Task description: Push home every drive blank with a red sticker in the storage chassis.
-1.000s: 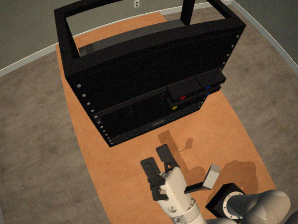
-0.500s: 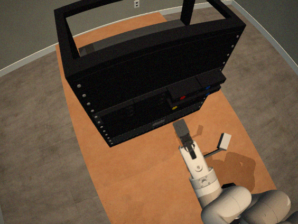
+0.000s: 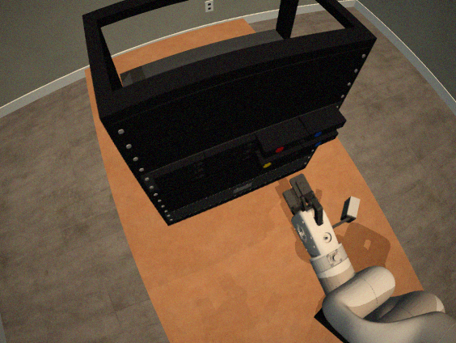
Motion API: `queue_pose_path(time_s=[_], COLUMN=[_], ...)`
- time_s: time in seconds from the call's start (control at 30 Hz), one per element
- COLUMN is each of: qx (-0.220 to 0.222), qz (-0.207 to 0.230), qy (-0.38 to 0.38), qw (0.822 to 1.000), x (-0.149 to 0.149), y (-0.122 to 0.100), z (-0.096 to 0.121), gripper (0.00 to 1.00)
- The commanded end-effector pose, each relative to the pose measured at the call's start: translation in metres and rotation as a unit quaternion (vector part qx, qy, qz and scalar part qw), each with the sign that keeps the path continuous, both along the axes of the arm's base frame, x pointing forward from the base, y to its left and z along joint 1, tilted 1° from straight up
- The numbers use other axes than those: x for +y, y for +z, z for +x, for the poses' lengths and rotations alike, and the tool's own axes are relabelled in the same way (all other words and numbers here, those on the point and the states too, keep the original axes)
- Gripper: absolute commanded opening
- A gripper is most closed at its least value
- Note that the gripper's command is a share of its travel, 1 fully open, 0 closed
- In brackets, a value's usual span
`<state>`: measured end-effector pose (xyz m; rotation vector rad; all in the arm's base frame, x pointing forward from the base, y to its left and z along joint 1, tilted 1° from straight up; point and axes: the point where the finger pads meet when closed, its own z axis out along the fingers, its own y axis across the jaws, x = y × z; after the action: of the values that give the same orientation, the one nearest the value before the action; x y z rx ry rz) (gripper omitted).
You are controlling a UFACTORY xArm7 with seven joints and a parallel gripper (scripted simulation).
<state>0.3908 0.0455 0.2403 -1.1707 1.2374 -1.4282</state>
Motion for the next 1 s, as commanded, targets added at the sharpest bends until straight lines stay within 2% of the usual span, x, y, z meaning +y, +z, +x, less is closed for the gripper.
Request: queue_pose_path(time_s=[0.0, 0.33, 0.97], qx=[0.003, 0.017, 0.018], qz=[0.013, 0.044, 0.048], qy=[0.004, 0.003, 0.003], qw=[1.000, 0.999, 0.999], x=[-0.005, -0.016, -0.018], y=[-0.005, -0.020, -0.022], z=[0.000, -0.005, -0.006], gripper=[1.00, 1.00, 1.00])
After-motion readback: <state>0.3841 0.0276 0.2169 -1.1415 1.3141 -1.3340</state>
